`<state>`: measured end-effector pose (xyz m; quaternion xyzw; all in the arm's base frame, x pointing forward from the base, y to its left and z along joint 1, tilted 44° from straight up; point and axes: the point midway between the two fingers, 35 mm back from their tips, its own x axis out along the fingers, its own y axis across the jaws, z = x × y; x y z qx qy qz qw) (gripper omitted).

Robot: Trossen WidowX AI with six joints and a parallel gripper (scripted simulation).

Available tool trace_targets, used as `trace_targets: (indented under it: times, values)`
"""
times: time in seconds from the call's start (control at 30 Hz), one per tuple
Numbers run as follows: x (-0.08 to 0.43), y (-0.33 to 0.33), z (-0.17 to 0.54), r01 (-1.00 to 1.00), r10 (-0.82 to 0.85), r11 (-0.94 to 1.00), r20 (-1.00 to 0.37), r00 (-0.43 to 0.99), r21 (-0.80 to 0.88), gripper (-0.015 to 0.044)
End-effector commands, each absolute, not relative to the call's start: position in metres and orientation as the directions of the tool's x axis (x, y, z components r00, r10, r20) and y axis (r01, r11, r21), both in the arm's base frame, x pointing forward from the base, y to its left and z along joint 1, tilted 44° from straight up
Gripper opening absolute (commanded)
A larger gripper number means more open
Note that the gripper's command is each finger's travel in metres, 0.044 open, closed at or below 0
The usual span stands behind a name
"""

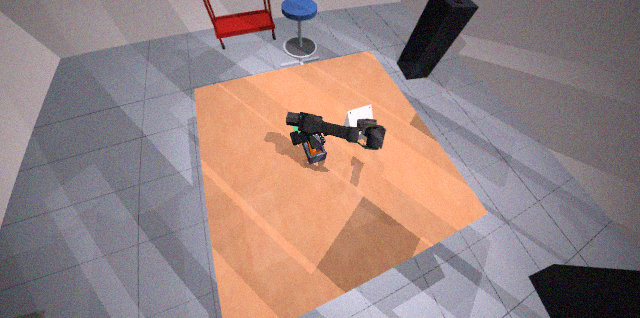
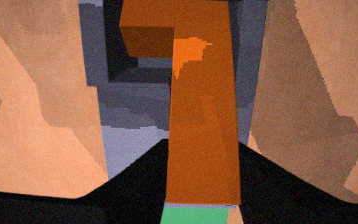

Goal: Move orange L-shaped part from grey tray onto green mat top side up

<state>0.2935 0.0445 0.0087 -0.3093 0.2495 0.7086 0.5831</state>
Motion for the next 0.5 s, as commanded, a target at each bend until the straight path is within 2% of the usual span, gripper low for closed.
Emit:
trace_targets:
  times: [0.0, 0.47]
  values:
    - [0.296, 0.039, 0.015, -0.98, 0.672, -0.197, -0.73, -0.122, -0.017, 0.0]
    - [0.299, 0.024, 0.031, -0.98, 0.672, -0.196, -0.731, -0.123, -0.015, 0.0]
